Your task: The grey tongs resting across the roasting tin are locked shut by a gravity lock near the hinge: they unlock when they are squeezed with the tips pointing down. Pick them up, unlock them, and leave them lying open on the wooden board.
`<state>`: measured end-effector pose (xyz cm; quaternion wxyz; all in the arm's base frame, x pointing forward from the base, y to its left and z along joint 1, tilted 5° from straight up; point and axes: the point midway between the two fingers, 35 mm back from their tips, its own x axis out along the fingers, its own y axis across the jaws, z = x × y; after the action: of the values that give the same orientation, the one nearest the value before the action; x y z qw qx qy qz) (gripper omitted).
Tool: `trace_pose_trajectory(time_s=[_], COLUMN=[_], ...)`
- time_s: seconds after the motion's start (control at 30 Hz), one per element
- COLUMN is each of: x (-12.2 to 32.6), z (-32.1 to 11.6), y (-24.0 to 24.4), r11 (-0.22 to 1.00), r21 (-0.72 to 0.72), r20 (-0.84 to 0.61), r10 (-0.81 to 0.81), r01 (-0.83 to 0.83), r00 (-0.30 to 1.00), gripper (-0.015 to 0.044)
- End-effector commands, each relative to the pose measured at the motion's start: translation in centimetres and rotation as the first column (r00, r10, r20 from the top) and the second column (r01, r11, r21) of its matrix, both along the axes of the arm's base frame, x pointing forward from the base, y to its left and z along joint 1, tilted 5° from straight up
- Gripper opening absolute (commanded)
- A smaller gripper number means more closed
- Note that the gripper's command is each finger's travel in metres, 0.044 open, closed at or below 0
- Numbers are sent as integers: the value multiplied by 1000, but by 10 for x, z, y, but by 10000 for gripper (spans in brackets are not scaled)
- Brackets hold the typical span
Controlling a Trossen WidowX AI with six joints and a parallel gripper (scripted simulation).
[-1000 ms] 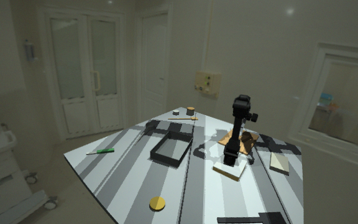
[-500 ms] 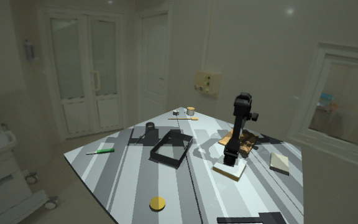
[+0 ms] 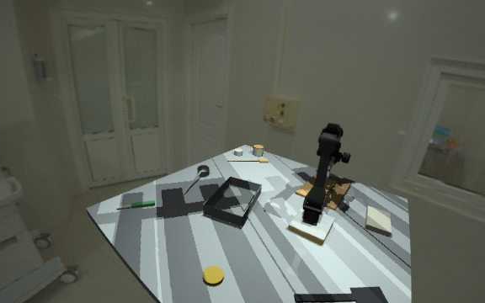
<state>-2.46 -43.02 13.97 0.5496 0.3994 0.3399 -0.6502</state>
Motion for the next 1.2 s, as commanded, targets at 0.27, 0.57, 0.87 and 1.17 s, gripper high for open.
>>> trace_pose_trajectory(time_s=[0.27,0.57,0.87,1.17], x=[0,0,-1,0], z=[2,1,1,2], y=[-2,2,8,15], r11=[993,973,942,900], r21=[122,230,335,436], r20=[36,61,86,111], r10=[-5,-13,-26,-45], r01=[1,-1,-4,-8], r00=[999,998,996,993], gripper=[-150,-150,-150,-150])
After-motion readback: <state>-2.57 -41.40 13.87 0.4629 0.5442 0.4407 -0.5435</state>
